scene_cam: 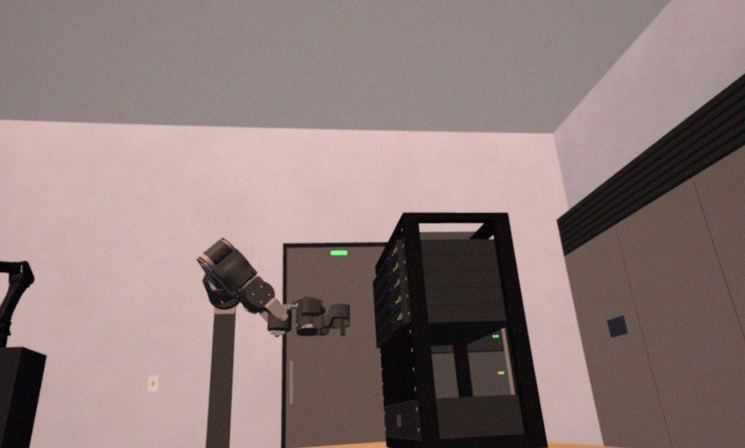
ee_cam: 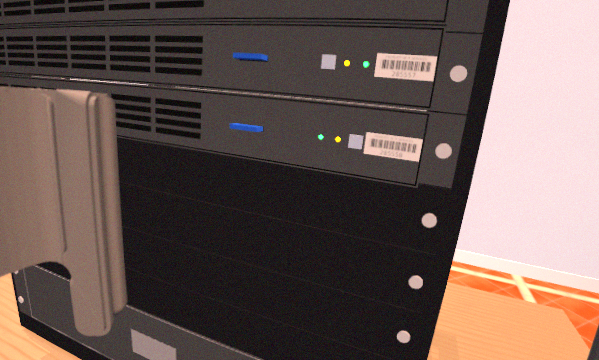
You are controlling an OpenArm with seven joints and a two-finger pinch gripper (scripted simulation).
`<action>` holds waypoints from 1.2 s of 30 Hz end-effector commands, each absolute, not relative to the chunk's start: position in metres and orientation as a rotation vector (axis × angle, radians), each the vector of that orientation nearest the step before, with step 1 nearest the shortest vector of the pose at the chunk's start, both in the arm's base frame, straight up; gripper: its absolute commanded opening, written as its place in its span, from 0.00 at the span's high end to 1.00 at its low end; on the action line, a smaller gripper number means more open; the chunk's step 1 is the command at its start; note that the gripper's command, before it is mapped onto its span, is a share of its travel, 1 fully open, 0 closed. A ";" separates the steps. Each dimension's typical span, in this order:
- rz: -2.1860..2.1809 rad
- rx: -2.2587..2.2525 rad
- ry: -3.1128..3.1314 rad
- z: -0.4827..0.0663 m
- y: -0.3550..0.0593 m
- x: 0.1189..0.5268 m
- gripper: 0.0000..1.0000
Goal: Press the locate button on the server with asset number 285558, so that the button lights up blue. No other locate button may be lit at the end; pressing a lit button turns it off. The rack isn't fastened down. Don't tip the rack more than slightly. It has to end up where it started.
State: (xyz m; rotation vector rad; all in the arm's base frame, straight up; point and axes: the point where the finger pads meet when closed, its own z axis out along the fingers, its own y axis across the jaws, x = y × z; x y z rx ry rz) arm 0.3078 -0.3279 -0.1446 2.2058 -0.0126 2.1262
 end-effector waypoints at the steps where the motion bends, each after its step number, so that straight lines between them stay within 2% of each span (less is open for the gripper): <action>1: 2.110 2.203 -0.005 -0.145 -0.330 0.307 0.40; 36: 1.606 2.146 0.489 -0.176 -0.335 0.297 0.40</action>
